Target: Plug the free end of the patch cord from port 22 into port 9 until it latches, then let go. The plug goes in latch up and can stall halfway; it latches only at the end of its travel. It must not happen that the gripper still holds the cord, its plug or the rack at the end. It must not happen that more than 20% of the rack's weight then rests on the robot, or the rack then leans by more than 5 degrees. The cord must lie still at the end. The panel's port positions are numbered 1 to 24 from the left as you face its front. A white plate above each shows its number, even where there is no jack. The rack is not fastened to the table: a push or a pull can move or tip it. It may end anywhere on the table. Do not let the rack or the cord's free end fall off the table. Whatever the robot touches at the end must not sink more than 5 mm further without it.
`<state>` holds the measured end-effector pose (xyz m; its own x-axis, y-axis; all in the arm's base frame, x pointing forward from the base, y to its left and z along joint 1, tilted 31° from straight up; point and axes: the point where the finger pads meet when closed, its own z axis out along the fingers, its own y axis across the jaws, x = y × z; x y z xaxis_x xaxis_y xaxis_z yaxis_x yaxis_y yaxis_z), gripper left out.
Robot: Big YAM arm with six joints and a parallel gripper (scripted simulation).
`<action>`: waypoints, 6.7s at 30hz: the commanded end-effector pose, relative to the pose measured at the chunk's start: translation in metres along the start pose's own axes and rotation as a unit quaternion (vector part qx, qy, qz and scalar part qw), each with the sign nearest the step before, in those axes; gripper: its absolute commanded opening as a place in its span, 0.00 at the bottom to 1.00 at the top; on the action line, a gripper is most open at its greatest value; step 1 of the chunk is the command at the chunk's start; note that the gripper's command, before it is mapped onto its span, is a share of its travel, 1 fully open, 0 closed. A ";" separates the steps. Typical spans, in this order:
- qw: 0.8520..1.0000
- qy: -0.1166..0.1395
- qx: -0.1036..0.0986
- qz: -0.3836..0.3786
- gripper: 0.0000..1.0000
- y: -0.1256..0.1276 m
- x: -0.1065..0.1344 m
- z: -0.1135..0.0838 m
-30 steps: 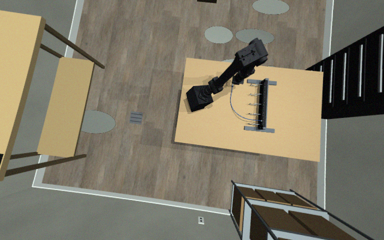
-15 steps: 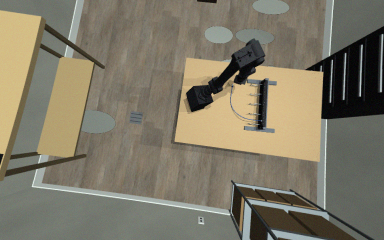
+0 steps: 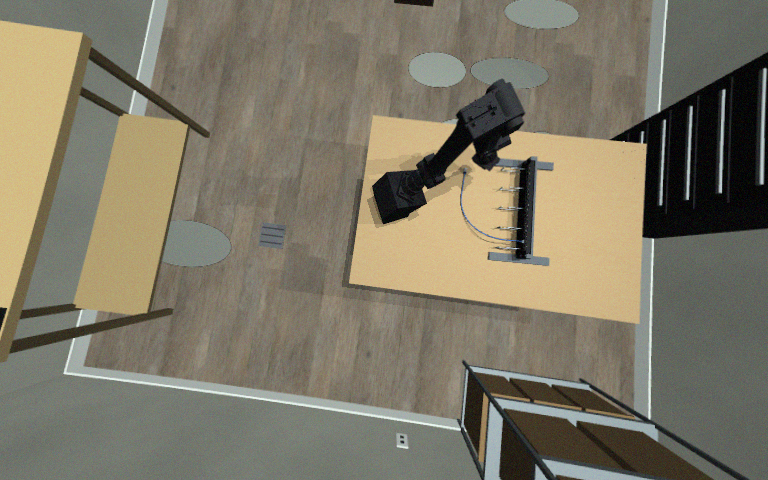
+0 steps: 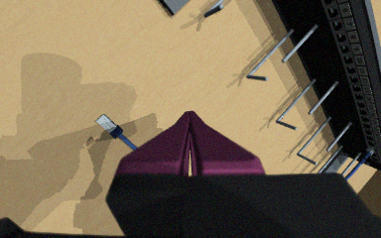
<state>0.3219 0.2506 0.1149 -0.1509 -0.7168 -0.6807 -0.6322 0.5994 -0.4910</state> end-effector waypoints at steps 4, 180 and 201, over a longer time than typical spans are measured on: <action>0.995 -0.045 0.027 0.087 0.00 -0.014 -0.017 -0.011; 0.871 -0.229 0.122 0.416 0.00 -0.091 -0.028 -0.061; 0.874 -0.233 0.127 0.408 0.00 -0.142 0.032 -0.064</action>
<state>0.3582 0.1265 0.1907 -0.1457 0.1742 -0.9739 -0.2613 0.9426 0.2077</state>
